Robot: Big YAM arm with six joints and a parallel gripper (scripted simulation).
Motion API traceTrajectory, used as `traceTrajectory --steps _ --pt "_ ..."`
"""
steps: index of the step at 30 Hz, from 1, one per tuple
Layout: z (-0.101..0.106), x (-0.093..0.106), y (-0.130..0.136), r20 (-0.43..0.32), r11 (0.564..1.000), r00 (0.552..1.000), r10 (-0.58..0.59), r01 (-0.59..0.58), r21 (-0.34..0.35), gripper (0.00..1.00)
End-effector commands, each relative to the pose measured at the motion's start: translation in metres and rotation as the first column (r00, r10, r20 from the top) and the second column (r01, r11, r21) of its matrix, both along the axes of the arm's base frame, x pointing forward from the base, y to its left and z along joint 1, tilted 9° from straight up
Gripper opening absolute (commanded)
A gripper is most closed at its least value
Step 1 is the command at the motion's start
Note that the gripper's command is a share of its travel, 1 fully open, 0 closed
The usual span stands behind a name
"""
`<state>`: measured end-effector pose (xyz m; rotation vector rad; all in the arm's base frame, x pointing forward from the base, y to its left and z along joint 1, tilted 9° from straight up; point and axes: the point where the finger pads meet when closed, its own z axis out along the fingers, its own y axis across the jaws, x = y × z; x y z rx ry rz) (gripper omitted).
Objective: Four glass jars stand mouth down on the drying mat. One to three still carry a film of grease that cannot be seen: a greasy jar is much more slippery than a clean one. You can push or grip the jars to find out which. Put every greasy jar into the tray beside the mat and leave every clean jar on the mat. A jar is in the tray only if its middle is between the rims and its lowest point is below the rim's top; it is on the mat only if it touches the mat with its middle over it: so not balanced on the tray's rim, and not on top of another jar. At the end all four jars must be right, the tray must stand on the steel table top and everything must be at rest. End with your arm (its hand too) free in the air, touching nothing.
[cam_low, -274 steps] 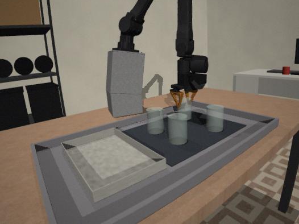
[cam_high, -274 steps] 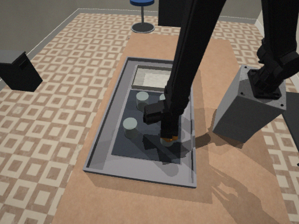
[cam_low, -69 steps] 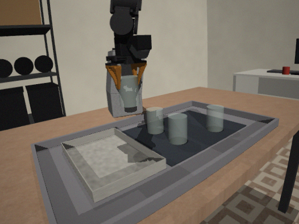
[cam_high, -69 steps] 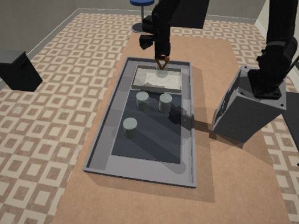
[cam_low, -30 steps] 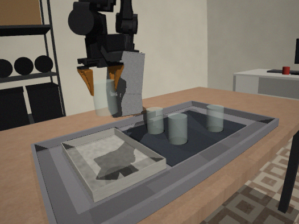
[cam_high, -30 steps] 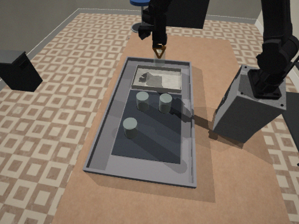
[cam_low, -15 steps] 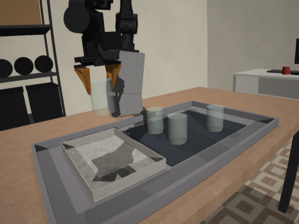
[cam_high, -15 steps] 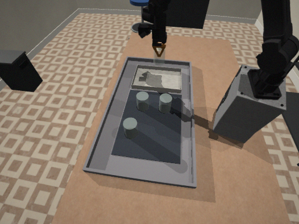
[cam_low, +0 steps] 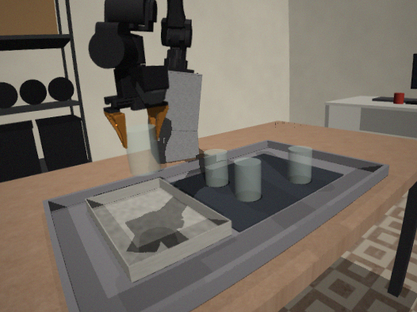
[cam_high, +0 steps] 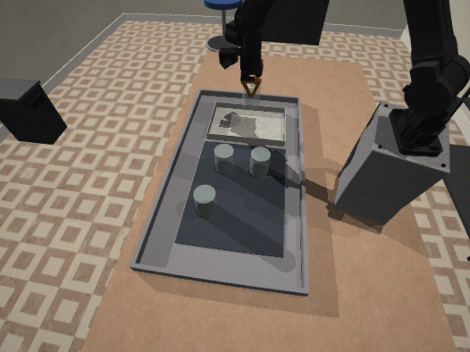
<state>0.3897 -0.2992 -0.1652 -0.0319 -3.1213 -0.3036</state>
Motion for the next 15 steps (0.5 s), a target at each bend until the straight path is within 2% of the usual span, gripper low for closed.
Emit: traceTrajectory --steps 1,15 --pt "0.007 0.019 -0.022 0.049 0.999 0.999 -0.008 0.01 -0.042 0.0" --pt "-0.025 0.021 -0.017 0.049 0.999 0.999 -0.008 0.01 -0.042 0.0"
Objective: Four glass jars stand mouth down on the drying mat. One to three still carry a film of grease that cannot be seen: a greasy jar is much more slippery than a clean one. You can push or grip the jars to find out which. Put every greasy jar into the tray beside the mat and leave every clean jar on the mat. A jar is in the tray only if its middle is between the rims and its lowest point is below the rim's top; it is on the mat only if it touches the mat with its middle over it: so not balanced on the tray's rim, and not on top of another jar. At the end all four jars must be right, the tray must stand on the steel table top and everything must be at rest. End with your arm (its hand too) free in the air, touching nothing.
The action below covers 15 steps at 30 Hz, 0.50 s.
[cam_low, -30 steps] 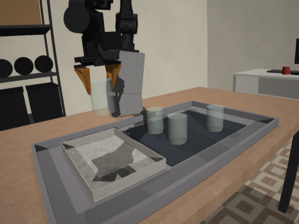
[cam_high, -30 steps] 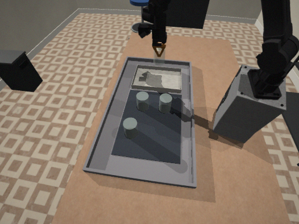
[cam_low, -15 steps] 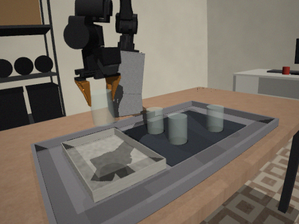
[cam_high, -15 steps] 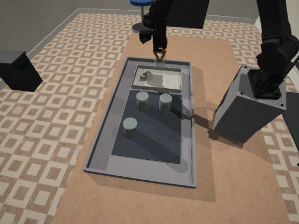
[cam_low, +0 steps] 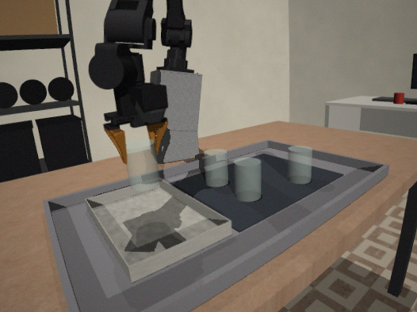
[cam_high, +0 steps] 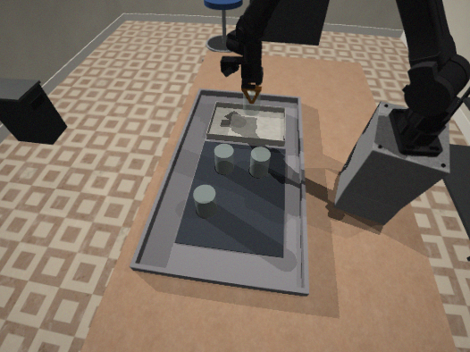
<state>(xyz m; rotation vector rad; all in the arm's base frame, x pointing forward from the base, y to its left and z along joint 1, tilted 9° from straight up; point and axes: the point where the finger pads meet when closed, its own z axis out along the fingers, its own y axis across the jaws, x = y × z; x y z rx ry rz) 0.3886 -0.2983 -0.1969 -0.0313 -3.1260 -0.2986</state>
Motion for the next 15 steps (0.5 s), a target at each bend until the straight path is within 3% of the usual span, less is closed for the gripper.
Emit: traceTrajectory --steps 1,15 --pt "0.004 0.022 -0.018 0.045 0.999 0.999 -0.008 0.01 -0.038 0.0" --pt "-0.027 0.023 -0.013 0.045 0.999 0.999 -0.008 0.01 -0.038 0.0"
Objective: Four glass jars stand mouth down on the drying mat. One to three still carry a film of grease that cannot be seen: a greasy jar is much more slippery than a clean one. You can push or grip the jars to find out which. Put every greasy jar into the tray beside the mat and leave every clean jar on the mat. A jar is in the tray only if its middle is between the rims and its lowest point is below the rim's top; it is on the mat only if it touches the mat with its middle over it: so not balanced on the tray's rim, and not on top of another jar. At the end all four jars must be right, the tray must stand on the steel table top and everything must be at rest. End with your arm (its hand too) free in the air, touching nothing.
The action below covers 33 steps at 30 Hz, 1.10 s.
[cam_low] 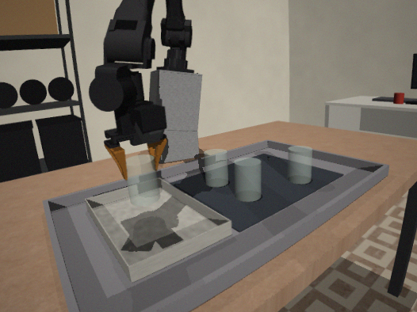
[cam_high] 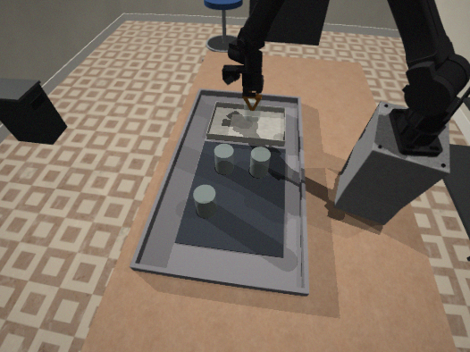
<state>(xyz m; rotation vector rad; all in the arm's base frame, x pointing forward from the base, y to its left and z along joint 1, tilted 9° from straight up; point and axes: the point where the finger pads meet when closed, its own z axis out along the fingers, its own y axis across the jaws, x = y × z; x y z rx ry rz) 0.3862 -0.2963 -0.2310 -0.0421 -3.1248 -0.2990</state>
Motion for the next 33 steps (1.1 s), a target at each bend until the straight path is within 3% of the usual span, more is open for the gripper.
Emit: traceTrajectory --steps 1,33 --pt "0.004 0.026 -0.015 0.047 0.999 0.999 -0.001 0.003 -0.039 0.0" --pt "-0.019 0.035 -0.009 0.047 0.999 0.999 -0.001 0.003 -0.039 0.0"
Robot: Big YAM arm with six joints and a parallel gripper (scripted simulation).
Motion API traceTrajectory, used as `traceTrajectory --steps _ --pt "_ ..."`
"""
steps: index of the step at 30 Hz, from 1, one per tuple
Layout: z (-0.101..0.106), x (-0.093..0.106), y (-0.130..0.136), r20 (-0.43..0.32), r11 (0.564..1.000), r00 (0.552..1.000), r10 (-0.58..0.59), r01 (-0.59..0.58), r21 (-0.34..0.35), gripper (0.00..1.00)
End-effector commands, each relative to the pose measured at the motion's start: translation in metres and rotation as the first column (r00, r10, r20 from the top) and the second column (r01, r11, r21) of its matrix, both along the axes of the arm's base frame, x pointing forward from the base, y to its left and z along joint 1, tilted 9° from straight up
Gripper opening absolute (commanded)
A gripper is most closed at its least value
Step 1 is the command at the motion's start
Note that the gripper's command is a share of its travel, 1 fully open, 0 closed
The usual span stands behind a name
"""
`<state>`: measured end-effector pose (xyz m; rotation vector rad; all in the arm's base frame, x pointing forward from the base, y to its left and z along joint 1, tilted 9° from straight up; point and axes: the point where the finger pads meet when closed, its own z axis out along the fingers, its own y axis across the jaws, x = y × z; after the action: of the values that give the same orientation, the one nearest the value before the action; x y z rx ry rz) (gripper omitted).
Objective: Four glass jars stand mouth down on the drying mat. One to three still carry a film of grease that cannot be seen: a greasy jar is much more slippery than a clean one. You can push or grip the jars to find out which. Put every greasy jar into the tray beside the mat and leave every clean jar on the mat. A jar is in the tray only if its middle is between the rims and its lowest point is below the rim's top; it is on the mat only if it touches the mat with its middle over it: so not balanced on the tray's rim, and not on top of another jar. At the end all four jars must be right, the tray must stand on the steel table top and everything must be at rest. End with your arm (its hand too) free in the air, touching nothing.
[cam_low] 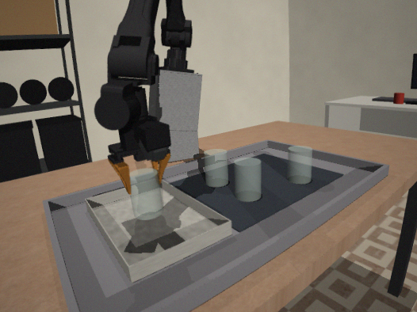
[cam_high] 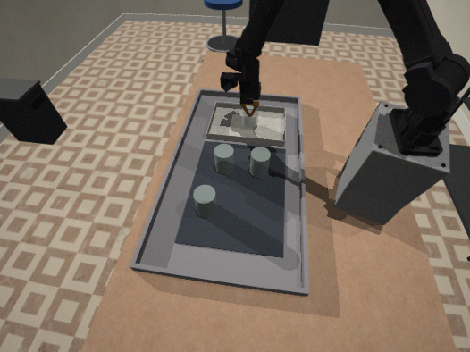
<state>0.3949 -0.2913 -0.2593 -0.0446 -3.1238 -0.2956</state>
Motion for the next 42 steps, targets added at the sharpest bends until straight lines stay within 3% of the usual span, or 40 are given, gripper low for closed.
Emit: traceTrajectory --steps 1,31,32,42 --pt "0.008 0.027 -0.014 0.048 0.999 0.999 0.0 0.001 -0.037 0.0" --pt "-0.002 0.03 -0.01 0.048 0.999 0.999 0.0 0.001 -0.037 0.0" --pt "-0.002 0.03 -0.01 0.048 0.999 0.999 0.0 0.001 -0.037 1.0" --pt "-0.002 0.03 -0.01 0.048 0.999 0.999 0.0 0.001 -0.037 1.0"
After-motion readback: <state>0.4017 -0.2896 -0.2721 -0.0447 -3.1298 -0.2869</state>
